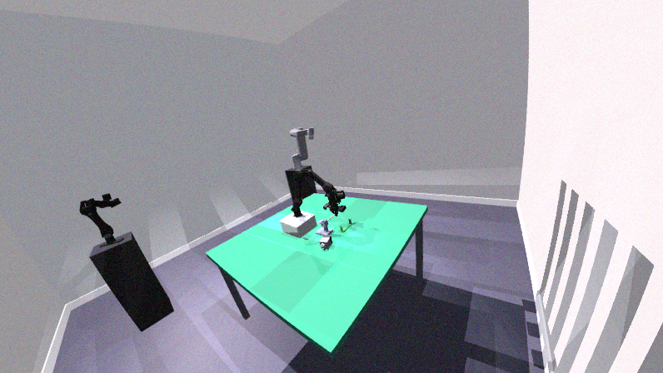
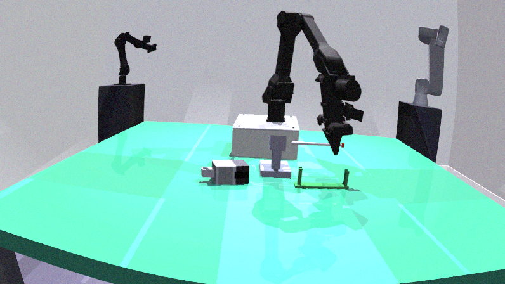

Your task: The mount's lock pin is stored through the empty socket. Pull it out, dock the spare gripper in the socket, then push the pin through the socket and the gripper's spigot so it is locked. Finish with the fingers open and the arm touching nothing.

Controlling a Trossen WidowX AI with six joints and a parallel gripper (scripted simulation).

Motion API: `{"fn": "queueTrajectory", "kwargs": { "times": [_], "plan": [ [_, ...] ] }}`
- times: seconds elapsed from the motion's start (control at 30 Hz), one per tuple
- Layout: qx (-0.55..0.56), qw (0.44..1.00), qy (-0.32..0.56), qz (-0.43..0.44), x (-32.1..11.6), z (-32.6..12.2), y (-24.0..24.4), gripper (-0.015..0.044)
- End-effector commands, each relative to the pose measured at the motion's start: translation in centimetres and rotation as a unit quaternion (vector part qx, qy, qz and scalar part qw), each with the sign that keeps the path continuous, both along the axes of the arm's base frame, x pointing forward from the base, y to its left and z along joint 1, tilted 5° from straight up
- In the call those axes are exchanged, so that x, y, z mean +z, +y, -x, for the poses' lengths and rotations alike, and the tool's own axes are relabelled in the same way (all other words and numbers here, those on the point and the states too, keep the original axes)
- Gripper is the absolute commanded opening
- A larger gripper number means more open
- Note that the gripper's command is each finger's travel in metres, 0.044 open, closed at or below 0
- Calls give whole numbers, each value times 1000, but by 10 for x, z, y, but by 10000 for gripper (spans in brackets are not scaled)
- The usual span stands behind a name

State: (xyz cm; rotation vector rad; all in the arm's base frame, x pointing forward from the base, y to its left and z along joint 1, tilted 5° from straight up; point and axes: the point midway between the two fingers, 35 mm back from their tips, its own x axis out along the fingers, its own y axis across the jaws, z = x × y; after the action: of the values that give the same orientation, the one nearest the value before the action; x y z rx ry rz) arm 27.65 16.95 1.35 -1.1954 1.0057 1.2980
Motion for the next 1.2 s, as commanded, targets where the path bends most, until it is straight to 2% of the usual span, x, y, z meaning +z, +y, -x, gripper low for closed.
{"fn": "queueTrajectory", "kwargs": {
  "times": [0.0, 1.17],
  "plan": [
    [-2, 1000, -1, 2, 2, -1, 3, 0],
    [4, 999, 29, 16, 24, 12, 9, 6]
  ]
}}
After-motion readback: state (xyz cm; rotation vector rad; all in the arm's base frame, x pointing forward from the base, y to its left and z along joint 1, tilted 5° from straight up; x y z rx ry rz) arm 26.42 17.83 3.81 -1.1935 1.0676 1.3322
